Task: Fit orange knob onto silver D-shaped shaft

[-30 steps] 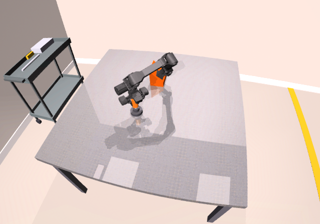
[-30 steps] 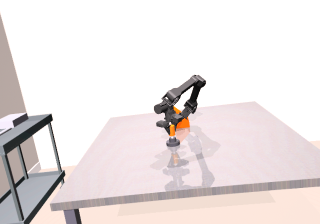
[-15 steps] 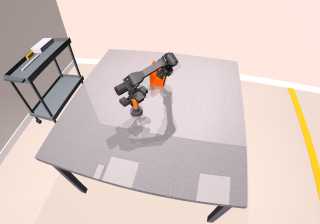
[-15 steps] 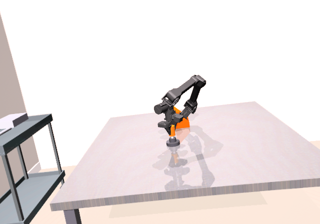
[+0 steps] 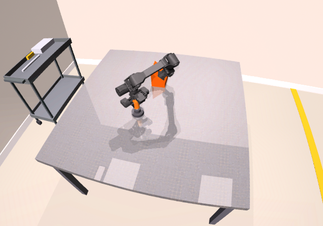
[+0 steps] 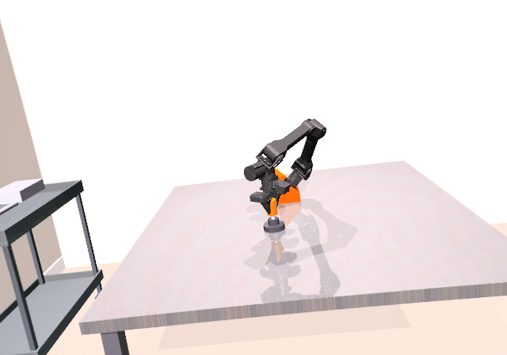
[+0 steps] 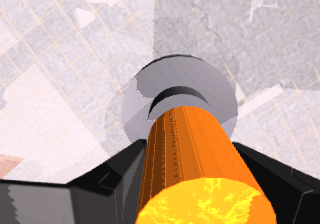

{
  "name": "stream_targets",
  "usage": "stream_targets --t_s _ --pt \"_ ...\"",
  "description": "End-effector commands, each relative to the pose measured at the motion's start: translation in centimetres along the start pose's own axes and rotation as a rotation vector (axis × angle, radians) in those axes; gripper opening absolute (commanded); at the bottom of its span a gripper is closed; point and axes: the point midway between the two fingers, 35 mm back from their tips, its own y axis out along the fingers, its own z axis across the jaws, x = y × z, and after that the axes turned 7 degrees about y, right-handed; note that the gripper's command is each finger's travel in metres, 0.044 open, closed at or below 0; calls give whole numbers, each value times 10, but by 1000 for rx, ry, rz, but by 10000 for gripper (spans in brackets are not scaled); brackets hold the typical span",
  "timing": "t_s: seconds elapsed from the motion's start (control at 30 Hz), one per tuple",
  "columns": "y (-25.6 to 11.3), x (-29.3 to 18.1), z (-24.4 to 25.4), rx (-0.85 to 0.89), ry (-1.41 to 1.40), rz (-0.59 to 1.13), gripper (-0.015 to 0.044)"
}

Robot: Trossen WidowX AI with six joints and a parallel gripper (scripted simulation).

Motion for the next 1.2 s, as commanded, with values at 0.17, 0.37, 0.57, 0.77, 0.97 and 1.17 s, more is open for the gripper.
stream_targets --t_s 0.17,0.37,0.57,0.77,0.97,1.17 --pt "-4 1 0 -3 -129 -3 0" --pt "-1 0 1 -3 -213 -3 0" --pt "1 0 0 -3 -213 -3 0" --pt "1 1 0 -3 -213 -3 0" --pt "-2 1 -1 -3 -213 -3 0" --pt "-4 1 0 -3 -265 -3 0"
